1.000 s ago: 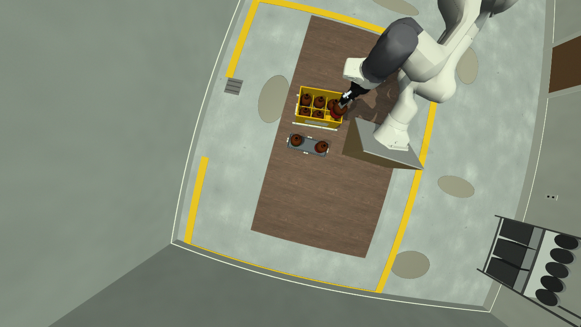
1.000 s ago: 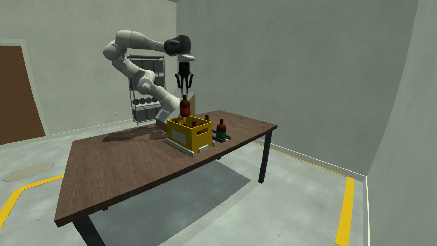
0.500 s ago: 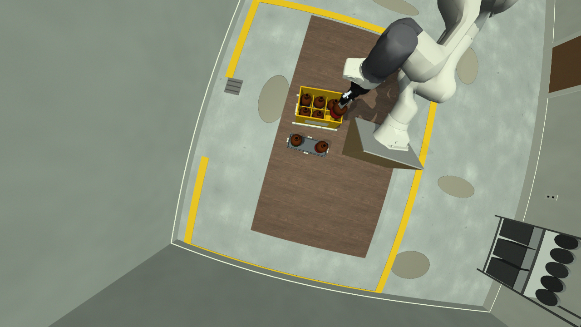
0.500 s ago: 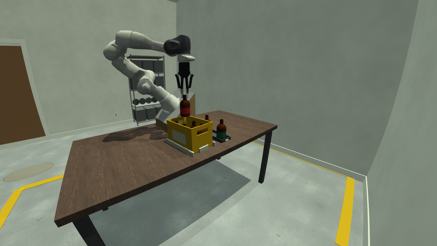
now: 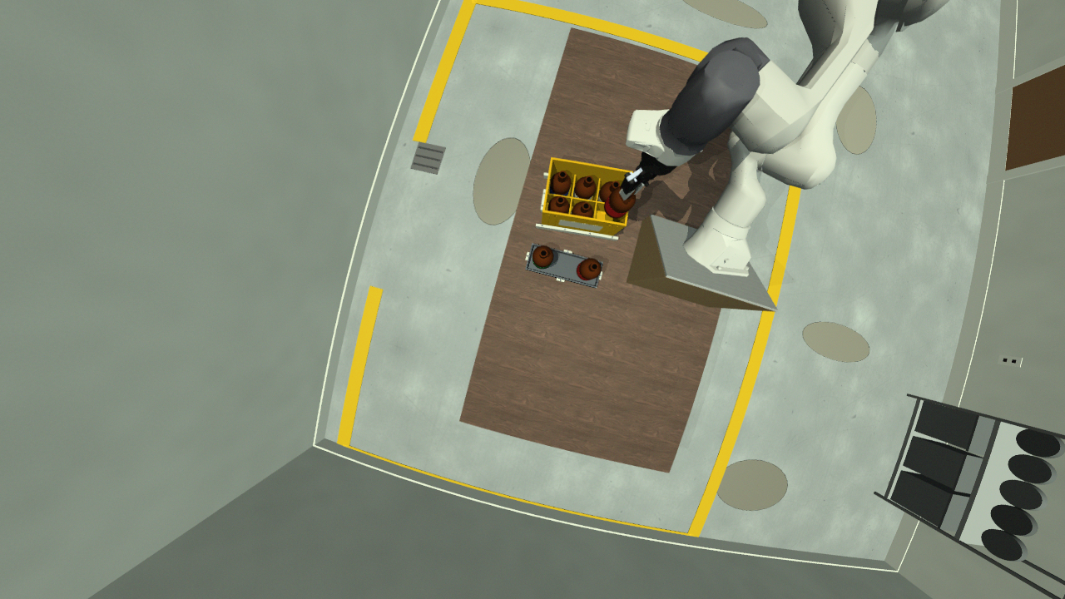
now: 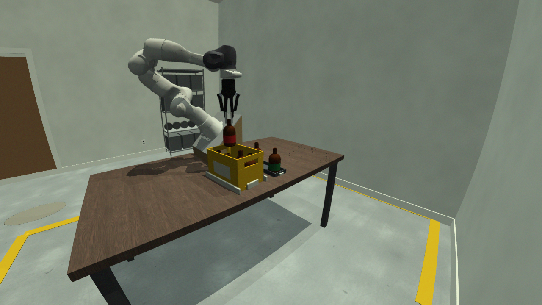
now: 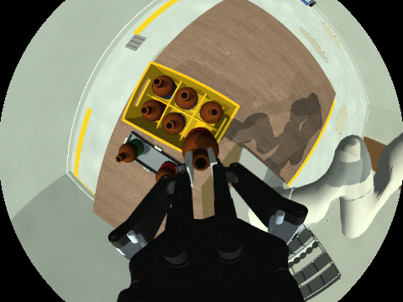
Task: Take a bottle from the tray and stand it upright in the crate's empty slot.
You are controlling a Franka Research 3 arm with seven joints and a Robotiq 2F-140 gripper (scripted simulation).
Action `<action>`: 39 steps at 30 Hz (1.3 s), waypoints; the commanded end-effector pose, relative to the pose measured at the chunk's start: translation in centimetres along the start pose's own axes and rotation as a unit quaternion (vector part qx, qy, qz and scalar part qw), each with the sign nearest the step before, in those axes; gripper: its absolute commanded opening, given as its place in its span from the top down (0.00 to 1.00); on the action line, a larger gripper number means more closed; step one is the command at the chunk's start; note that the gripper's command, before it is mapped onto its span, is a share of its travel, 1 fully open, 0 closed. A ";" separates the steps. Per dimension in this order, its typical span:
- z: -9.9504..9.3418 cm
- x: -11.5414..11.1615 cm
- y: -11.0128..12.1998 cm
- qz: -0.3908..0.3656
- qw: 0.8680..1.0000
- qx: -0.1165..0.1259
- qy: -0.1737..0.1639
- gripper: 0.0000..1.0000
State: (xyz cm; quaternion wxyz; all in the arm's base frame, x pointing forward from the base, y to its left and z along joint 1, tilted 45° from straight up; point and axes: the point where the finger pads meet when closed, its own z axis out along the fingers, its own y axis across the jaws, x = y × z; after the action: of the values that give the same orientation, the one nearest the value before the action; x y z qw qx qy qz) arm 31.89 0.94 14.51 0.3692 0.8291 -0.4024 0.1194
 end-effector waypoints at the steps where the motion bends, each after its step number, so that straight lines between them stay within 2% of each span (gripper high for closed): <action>1: 0.2 0.1 -0.3 0.001 1.000 0.004 0.000 1.00; 15: 1.8 0.1 -0.4 0.001 1.000 0.004 0.000 1.00; 39: 2.7 0.1 -0.5 0.001 1.000 0.004 0.000 1.00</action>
State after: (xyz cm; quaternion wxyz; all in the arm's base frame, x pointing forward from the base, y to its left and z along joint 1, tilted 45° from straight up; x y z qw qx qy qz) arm 31.84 -0.81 12.50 0.3679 0.8308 -0.4001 0.1194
